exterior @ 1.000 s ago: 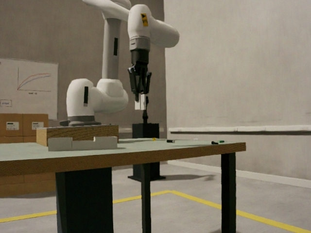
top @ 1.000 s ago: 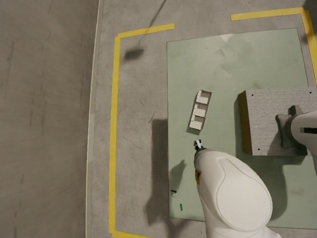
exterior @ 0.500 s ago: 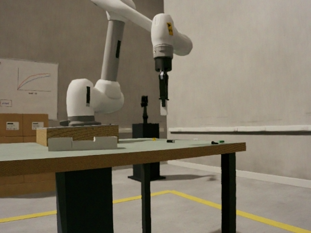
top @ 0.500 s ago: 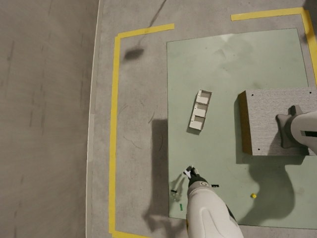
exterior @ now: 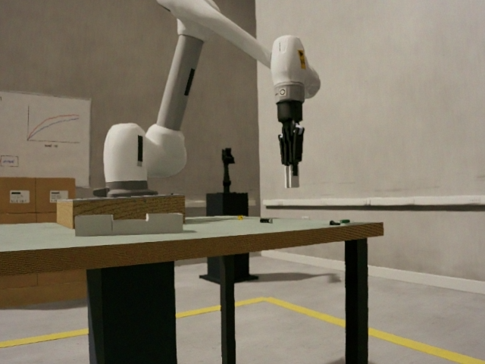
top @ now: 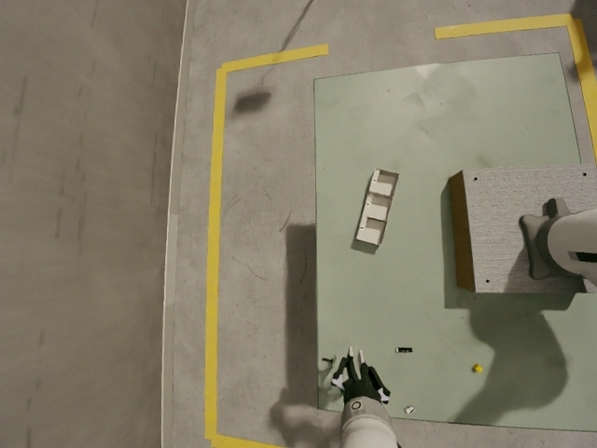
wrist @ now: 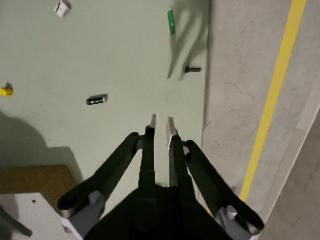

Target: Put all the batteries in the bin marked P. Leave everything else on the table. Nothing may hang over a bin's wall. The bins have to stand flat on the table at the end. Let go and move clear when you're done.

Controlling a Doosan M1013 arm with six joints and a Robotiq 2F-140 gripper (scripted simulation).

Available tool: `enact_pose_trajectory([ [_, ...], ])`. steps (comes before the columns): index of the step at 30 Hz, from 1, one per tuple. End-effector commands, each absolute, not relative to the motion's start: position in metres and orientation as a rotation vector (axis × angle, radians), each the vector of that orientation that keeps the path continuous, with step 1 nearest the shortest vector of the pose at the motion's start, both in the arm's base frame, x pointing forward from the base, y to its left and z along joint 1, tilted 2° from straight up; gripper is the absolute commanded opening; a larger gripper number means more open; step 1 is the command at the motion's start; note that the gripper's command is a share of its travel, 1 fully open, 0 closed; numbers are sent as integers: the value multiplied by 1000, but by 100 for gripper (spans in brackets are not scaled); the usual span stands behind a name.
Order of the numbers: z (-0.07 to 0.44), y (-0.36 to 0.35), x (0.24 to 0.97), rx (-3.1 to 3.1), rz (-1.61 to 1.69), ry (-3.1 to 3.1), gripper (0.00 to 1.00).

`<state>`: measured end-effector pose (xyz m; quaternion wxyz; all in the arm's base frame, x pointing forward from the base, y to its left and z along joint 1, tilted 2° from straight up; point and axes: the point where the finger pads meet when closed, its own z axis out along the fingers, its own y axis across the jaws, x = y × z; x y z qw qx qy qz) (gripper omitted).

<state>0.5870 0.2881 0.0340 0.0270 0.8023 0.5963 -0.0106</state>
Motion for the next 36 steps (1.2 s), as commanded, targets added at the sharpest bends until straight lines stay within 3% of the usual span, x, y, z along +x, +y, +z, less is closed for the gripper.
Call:
enact_pose_trajectory([
  [1,29,310,595,2334,-37,2036,23],
  [23,-11,470,636,2084,-47,2311,23],
  [36,-11,471,636,2084,-47,2311,23],
])
